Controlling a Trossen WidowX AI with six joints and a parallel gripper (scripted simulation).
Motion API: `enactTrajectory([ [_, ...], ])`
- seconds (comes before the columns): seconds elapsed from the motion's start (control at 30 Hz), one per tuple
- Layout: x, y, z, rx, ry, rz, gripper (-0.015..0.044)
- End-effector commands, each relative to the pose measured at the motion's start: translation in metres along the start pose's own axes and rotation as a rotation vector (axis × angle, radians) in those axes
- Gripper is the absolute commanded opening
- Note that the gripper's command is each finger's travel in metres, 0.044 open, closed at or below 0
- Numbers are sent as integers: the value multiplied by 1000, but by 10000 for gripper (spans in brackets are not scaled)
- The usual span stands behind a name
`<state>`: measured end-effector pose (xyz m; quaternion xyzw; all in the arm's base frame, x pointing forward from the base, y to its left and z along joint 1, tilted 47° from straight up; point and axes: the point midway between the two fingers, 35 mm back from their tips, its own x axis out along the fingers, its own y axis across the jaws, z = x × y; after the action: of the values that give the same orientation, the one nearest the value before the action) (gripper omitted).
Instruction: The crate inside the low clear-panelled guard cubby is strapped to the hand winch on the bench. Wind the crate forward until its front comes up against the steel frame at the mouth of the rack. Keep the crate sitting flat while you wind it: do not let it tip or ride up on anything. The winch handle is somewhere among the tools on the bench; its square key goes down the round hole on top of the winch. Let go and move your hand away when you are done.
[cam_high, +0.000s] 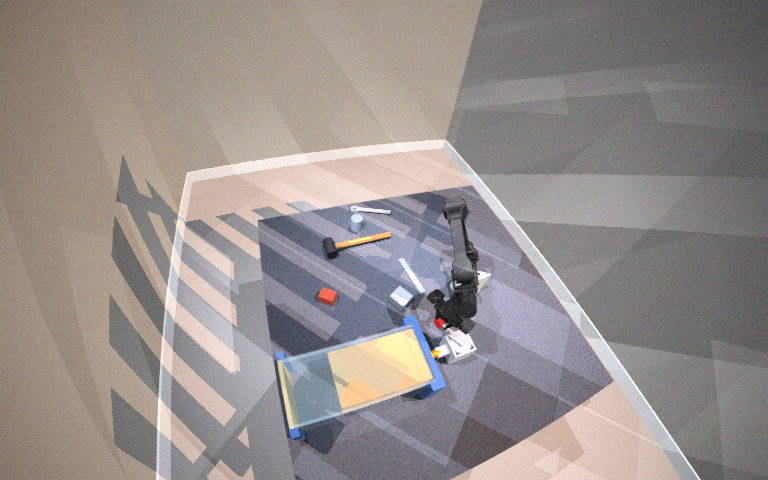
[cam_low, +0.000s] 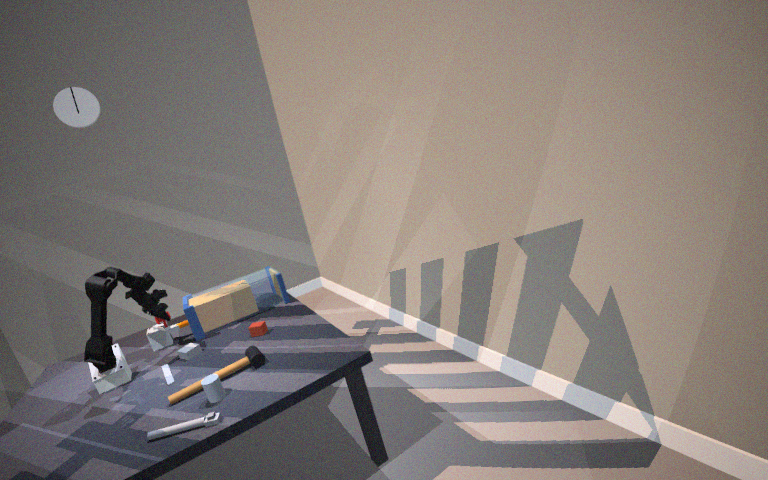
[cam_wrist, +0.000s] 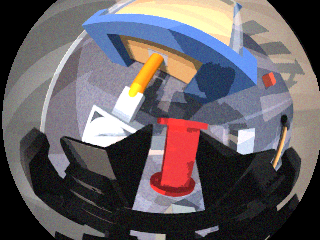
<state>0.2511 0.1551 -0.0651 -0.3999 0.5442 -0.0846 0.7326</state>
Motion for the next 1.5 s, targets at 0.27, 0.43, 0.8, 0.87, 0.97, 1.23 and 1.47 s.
enactTrajectory([
  [0.27,0,-2,2,2,-9,-13,440],
  [0.43,-26,-1,15,2,-7,-10,440],
  [0.8,-74,-3,24,2,-4,-8,440],
  [0.87,-95,-6,20,1,-3,-7,440],
  [0.97,-119,-10,13,0,-2,-8,440],
  [1.23,-117,21,23,-14,69,4,440],
  [1.47,-115,80,29,-16,229,14,440],
])
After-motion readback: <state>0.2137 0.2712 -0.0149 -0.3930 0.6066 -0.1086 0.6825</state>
